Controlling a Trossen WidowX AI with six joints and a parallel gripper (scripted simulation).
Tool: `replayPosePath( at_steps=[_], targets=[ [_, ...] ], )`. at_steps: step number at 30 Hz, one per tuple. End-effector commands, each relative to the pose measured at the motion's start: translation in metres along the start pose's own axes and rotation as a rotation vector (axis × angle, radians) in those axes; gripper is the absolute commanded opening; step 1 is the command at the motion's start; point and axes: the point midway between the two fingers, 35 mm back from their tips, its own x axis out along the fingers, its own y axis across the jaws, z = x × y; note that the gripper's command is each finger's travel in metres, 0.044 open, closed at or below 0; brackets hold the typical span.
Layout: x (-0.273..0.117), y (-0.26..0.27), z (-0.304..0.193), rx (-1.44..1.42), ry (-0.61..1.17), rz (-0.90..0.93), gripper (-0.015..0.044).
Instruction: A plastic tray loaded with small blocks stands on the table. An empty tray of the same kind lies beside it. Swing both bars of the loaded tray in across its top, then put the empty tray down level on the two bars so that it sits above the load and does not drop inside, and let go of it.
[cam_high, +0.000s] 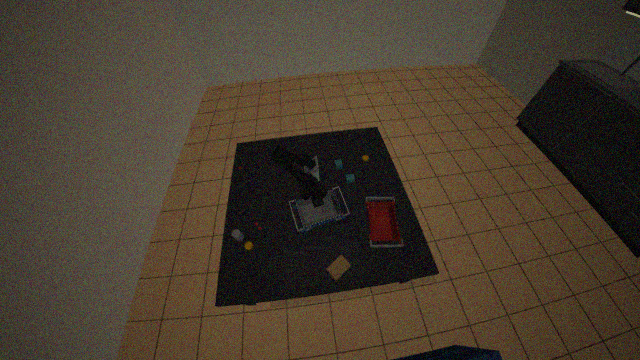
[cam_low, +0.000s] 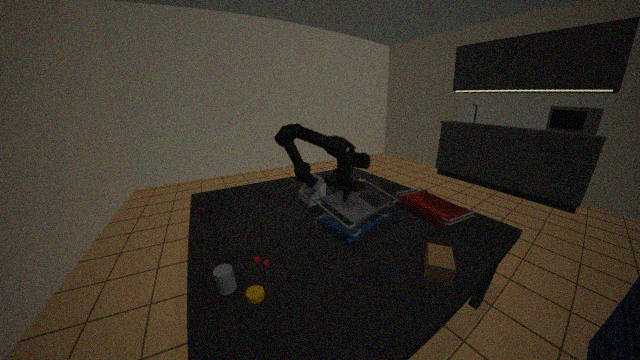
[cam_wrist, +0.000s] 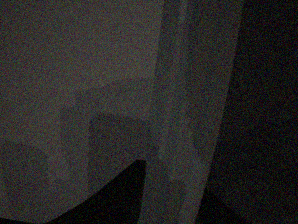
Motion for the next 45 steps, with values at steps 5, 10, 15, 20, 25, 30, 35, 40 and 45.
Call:
replayPosePath(
  at_steps=[5,10,15,20,25,30,35,40,45],
  targets=[
    [0.001,-0.001,0.0,0.0,0.0,-0.002,0.0],
    [0.008,-0.005,0.001,-0.004,0.0,-0.015,0.0],
    [0.014,-0.008,0.001,-0.006,0.0,-0.024,0.0],
    [0.014,-0.008,0.001,-0.006,0.0,-0.024,0.0],
    [0.014,-0.008,0.001,-0.006,0.0,-0.024,0.0],
    [0.014,-0.008,0.001,-0.006,0.0,-0.024,0.0],
    [0.014,-0.008,0.001,-0.006,0.0,-0.024,0.0],
    [0.014,-0.008,0.001,-0.006,0.0,-0.024,0.0],
    [0.014,-0.008,0.001,-0.006,0.0,-0.024,0.0]
  ],
)
